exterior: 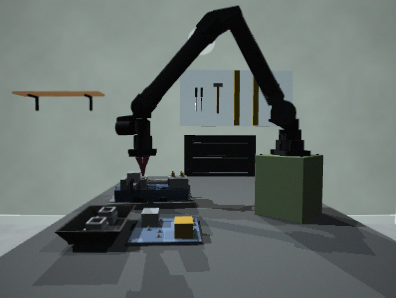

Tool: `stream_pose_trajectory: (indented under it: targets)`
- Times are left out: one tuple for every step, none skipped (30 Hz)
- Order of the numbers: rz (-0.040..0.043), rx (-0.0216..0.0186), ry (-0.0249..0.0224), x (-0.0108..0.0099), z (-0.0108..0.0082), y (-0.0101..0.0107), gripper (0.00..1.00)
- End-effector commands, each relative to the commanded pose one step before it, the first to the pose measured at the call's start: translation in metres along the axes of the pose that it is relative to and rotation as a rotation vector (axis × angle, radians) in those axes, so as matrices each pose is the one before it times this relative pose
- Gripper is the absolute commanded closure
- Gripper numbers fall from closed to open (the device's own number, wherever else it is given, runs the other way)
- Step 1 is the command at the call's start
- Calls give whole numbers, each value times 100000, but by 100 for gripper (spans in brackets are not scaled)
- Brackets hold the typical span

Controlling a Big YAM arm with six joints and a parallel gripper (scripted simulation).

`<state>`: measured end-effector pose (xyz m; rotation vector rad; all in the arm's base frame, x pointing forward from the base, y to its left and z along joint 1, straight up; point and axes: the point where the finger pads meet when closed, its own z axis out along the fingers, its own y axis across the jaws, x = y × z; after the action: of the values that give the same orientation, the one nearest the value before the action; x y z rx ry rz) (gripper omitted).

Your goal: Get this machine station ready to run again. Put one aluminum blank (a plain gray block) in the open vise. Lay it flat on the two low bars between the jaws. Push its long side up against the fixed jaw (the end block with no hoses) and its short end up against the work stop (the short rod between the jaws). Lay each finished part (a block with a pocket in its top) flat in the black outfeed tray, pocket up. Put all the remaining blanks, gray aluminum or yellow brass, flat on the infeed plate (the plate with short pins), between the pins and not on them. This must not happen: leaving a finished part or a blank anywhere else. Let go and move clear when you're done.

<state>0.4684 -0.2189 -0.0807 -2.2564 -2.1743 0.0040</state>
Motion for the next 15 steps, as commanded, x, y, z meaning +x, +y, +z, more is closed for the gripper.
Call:
stream_pose_trajectory:
  targets:
    - [-1319, -724, -10, 265, 363, 693, 100]
    - [0, -93, -40, -11, -53, 26, 100]
    - [0, -120, -51, -13, -67, 31, 100]
    - [0, -119, -51, -13, -66, 30, 100]
    - [0, -102, -44, -11, -57, 26, 100]
    - [0, -87, -37, -9, -49, 22, 100]
    - [0, -74, -32, -8, -42, 19, 100]
    - [0, -63, -27, -7, -35, 16, 100]
    - [0, -53, -23, -6, -30, 13, 100]
    - [0, -45, -19, -5, -26, 11, 100]
    - [0, -39, -16, -4, -22, 10, 100]
    - [0, -33, -14, -3, -18, 8, 100]
    - [0, -28, -12, -3, -16, 7, 100]
    - [0, -24, -10, -2, -13, 6, 100]
    - [0, -20, -9, -2, -11, 5, 100]
